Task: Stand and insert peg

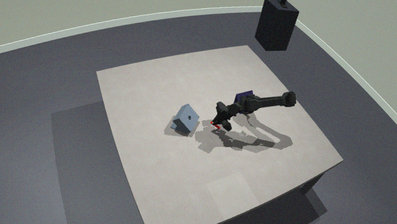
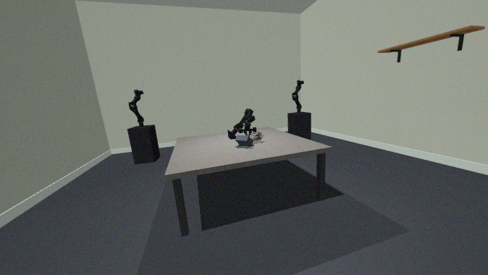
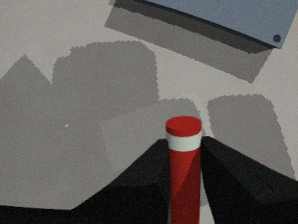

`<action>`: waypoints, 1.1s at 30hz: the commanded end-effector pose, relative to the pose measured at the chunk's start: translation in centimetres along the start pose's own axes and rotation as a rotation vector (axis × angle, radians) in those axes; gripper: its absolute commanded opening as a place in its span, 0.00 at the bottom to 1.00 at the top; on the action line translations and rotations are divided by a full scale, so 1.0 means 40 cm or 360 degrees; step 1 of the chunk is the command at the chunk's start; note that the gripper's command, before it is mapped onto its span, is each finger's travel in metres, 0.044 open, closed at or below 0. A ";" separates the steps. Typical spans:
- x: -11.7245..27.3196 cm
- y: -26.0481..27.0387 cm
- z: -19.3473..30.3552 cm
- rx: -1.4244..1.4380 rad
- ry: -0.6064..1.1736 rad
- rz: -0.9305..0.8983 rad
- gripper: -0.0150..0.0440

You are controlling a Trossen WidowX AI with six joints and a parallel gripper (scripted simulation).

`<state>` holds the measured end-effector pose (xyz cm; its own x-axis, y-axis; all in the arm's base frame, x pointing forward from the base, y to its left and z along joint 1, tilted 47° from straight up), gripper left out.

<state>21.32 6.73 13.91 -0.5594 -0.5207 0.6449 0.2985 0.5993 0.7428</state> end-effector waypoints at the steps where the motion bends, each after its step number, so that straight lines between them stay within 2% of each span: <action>1: 0.007 -0.002 0.010 -0.0005 -0.0063 -0.0012 0.34; 33: 0.041 -0.017 0.090 -0.0010 -0.0497 -0.0097 0.34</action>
<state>17.78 7.57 13.87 -0.7665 -0.3619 0.5305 0.2645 0.5748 0.7743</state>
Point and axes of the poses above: the point midway between the two fingers, 35 mm back from their tips, its own x axis back along the fingers, its own y axis across the jaws, z = x × y, the point moved 7 cm from there along x, back along the fingers, and after that the axes turned 11 degrees about -x, right-handed, at the moved point
